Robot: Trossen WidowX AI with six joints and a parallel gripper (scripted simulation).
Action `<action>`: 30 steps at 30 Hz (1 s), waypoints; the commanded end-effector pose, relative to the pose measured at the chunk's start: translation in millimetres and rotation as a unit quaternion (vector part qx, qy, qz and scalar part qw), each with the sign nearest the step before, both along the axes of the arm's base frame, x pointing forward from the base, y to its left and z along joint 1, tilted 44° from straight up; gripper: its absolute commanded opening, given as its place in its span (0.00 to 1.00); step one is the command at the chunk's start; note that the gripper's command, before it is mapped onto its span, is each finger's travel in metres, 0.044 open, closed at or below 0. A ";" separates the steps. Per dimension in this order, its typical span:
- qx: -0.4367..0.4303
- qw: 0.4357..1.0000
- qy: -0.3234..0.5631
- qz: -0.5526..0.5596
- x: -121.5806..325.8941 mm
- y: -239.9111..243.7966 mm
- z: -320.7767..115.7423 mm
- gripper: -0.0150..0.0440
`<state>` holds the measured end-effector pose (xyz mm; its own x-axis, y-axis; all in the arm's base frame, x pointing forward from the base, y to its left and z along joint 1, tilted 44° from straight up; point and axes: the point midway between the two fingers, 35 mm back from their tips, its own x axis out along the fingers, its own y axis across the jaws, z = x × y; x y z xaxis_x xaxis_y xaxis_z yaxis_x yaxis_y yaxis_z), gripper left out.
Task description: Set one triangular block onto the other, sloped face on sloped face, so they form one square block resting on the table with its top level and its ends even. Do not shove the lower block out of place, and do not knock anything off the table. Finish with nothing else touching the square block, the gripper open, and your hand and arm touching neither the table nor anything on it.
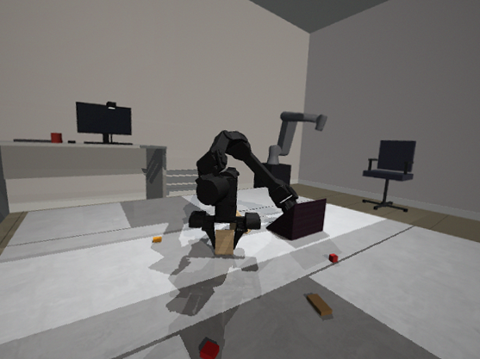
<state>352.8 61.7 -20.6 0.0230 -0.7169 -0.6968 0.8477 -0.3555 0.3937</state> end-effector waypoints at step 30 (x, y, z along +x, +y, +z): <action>0.352 0.911 -0.144 0.162 -28.2 -22.8 42.6 0.25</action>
<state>327.9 41.0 20.3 0.3881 -0.0784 -0.9183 0.8481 -0.3597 0.3891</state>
